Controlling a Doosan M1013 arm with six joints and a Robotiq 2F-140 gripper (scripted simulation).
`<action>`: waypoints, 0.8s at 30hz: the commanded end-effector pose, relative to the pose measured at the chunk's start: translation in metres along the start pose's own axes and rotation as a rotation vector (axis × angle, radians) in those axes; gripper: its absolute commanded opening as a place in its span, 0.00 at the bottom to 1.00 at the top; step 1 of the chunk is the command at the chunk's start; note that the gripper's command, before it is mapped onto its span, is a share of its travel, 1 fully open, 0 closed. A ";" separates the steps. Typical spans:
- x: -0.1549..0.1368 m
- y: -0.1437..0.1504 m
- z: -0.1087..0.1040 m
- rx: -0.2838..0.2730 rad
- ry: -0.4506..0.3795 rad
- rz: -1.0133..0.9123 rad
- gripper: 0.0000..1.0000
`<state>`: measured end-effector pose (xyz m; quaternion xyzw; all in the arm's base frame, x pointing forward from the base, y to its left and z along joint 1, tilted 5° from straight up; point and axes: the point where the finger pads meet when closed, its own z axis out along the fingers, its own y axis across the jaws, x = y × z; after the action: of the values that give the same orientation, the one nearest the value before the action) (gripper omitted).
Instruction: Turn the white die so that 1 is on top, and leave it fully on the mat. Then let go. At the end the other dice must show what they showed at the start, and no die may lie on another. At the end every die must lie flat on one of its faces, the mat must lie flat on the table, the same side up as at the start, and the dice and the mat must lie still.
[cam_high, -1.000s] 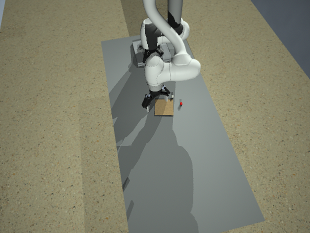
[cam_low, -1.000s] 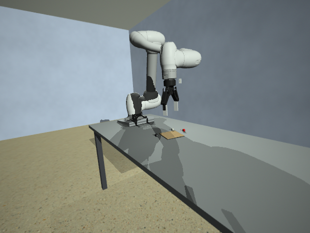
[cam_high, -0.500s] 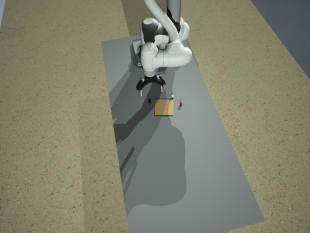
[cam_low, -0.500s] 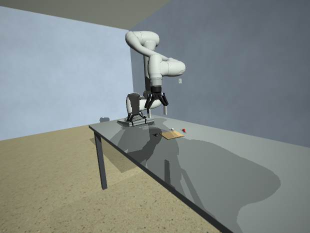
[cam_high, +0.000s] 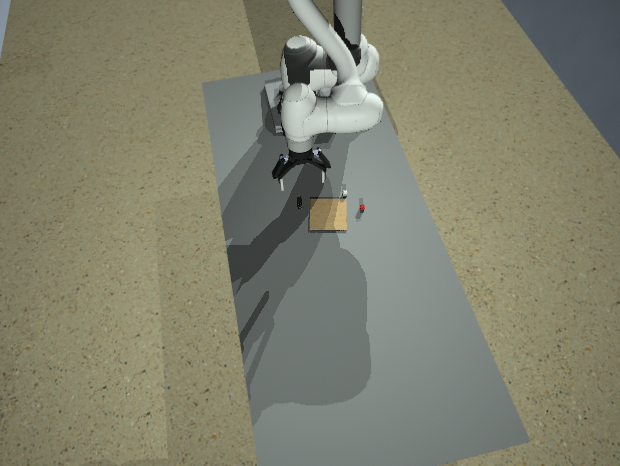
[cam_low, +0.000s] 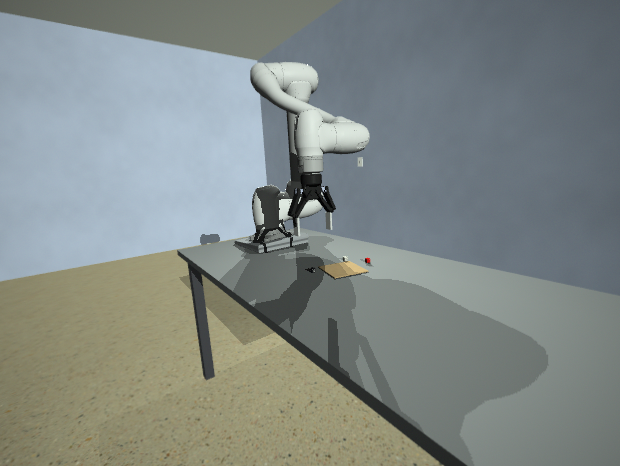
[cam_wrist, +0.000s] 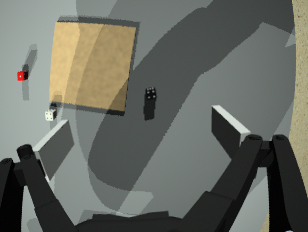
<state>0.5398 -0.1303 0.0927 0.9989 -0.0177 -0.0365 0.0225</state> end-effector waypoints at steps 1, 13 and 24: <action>0.000 0.000 0.003 0.000 0.000 0.000 1.00; 0.000 0.000 0.080 0.000 0.000 0.000 1.00; 0.000 0.000 0.099 0.000 0.000 0.000 1.00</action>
<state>0.5325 -0.1346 -0.0044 0.9989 -0.0177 -0.0366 0.0225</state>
